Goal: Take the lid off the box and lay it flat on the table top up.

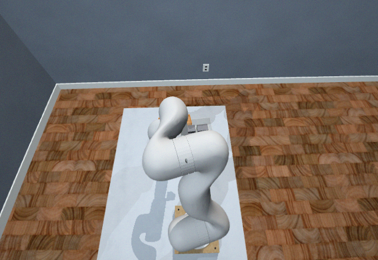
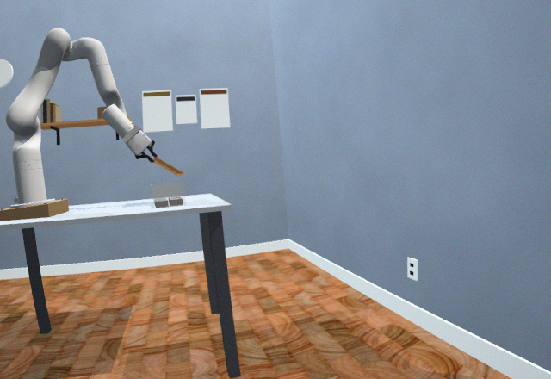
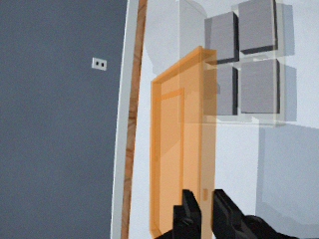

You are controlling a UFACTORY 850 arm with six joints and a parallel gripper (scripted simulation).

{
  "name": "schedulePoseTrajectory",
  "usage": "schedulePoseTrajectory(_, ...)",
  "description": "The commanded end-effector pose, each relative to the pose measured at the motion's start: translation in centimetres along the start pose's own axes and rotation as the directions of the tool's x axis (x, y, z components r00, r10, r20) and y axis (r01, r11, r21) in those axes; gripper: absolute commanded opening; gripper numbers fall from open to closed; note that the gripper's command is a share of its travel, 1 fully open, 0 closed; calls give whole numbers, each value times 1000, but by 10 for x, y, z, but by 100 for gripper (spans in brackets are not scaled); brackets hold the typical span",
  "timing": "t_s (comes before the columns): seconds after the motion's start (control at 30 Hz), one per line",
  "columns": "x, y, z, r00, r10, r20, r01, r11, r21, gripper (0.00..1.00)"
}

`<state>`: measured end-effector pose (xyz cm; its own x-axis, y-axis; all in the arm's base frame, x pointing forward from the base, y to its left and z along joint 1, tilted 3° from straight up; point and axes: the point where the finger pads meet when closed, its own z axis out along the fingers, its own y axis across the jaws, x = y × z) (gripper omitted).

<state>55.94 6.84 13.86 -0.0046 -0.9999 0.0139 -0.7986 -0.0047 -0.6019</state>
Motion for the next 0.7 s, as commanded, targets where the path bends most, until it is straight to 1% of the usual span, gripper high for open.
schedulePoseTrajectory(0.0, -17, 1, -2, 1000, 0, -3, 0, 1000, 2, 0)
schedulePoseTrajectory(0.2, -38, 4, -4, 1000, 0, -3, 0, 1000, 2, 0)
schedulePoseTrajectory(0.27, -38, 4, -4, 1000, 0, -3, 0, 1000, 2, 0)
schedulePoseTrajectory(0.67, -73, 8, -8, 1000, 0, -3, 0, 1000, 2, 0)
